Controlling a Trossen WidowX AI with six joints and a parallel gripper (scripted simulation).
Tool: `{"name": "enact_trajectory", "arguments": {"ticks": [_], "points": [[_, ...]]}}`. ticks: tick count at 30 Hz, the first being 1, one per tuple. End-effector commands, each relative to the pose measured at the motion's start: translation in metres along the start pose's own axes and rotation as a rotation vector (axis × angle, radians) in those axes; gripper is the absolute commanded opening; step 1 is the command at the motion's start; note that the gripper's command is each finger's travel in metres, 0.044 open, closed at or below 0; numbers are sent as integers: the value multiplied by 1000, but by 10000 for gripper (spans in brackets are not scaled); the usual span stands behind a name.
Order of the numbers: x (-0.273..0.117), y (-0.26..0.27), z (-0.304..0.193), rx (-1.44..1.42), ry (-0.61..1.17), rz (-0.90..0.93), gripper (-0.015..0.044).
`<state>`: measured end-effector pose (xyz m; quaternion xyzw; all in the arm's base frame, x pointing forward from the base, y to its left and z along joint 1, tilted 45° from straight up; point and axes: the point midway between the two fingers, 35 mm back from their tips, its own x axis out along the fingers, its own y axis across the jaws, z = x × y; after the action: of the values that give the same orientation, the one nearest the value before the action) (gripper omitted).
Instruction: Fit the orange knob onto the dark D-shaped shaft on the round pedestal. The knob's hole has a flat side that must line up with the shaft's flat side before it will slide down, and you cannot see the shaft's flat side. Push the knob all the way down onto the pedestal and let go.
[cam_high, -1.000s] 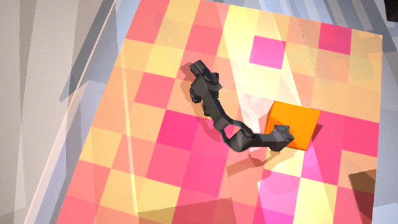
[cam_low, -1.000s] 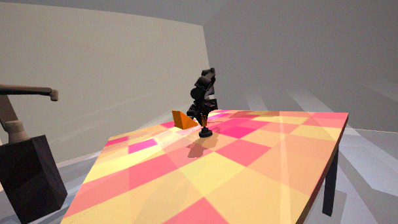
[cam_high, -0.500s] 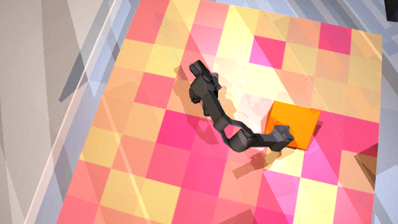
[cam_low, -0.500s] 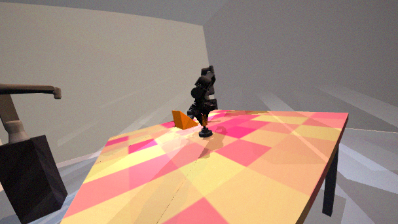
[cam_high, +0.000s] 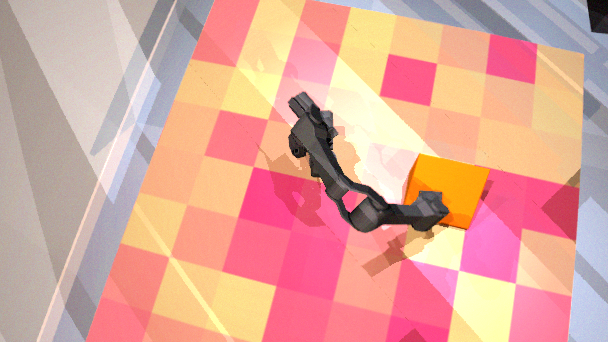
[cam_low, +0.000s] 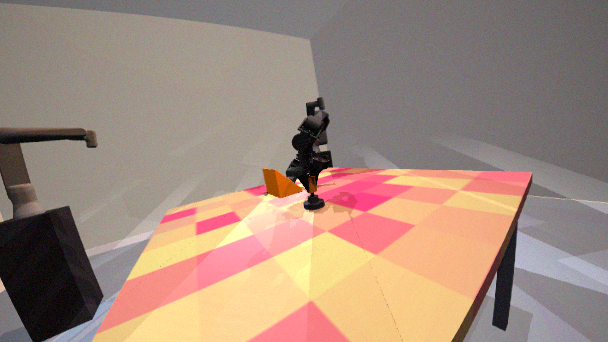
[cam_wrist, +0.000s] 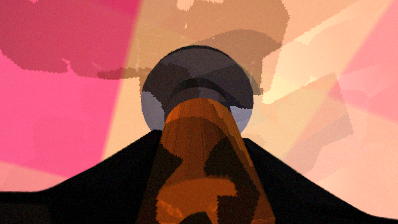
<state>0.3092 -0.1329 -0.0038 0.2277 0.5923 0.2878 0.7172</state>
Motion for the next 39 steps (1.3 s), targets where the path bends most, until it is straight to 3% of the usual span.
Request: {"name": "enact_trajectory", "arguments": {"ticks": [1,39], "points": [[0,0,-2,4,-2,1,0],[2,0,-3,4,-2,1,0]]}}
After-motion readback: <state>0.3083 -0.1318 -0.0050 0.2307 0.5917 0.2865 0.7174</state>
